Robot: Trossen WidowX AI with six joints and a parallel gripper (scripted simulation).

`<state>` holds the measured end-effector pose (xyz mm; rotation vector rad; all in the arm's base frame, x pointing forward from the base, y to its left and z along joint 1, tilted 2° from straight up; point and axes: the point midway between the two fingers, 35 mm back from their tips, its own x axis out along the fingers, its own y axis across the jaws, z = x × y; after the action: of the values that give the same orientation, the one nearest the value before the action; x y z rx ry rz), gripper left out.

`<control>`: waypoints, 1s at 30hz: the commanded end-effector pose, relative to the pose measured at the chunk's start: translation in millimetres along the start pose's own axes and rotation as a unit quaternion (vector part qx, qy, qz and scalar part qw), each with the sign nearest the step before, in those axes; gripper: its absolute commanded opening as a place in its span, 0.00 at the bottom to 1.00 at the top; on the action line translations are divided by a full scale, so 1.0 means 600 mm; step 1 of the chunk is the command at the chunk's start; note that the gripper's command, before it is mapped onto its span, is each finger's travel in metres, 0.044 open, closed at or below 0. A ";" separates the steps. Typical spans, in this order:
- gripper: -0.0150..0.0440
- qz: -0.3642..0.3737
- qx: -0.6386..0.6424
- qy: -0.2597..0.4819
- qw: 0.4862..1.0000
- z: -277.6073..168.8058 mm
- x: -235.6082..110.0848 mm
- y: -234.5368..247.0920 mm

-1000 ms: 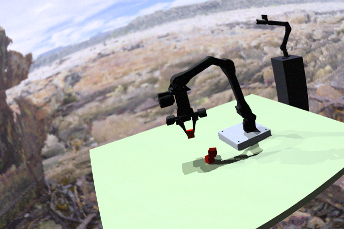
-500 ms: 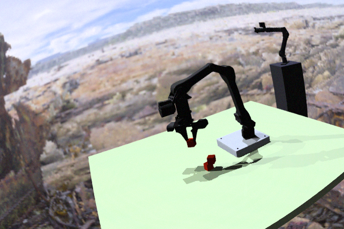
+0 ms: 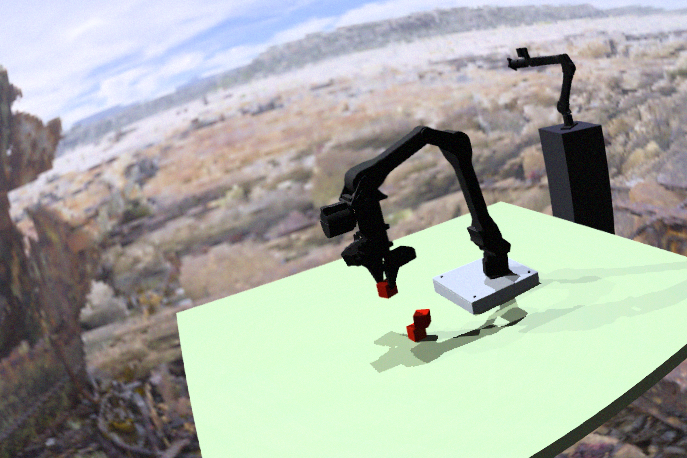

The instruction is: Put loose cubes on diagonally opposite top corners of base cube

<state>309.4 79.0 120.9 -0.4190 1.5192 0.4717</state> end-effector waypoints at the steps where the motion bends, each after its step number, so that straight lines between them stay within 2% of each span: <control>1: 0.43 -0.001 0.056 -0.003 0.998 0.003 -0.001 0.011; 15: 0.43 0.001 0.261 -0.003 0.965 0.011 0.004 0.047; 30: 0.43 0.002 0.467 -0.002 0.884 0.016 0.008 0.086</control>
<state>291.8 122.8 117.1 0.2774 1.5663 -0.2255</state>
